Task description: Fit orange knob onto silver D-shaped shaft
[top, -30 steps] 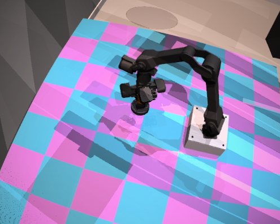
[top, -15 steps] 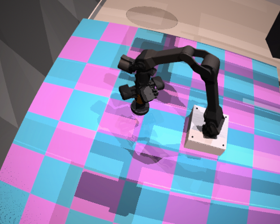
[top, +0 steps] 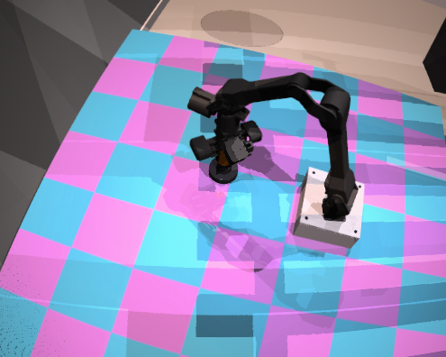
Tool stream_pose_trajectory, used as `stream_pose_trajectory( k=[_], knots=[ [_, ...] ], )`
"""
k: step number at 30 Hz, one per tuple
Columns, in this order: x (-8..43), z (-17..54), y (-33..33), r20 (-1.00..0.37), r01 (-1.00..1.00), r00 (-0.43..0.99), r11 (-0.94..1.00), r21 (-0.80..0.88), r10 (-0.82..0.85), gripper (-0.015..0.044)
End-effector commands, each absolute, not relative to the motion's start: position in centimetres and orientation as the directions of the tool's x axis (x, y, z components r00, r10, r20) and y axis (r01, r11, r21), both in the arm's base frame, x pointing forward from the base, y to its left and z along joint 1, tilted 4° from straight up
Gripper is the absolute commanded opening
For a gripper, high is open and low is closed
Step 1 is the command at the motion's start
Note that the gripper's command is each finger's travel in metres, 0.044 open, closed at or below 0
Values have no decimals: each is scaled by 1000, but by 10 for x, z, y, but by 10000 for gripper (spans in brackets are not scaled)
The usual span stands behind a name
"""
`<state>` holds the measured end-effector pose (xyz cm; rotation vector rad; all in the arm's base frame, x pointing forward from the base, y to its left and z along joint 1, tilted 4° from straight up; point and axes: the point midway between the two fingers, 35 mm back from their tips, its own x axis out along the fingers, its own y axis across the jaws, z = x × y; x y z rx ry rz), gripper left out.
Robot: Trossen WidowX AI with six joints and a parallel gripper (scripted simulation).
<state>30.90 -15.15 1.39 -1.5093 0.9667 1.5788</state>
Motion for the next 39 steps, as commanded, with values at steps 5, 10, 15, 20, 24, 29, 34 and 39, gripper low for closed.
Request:
stream_pose_trajectory(
  k=[5,10,15,20,24,29,34,39],
  knots=[
    [307,19,-151,-999,-805,-33,-592,25,2,0],
    [306,14,-151,-999,-805,-33,-592,25,2,0],
    [308,13,-151,-999,-805,-33,-592,25,2,0],
    [308,13,-152,-999,-805,-32,-592,25,2,0],
    [308,12,-152,-999,-805,-32,-592,25,2,0],
    [309,15,-152,-999,-805,-32,-592,25,2,0],
    [311,17,-153,-999,-790,-32,-613,24,2,0],
    [312,19,-154,-999,-672,-32,-740,20,2,0]
  ],
)
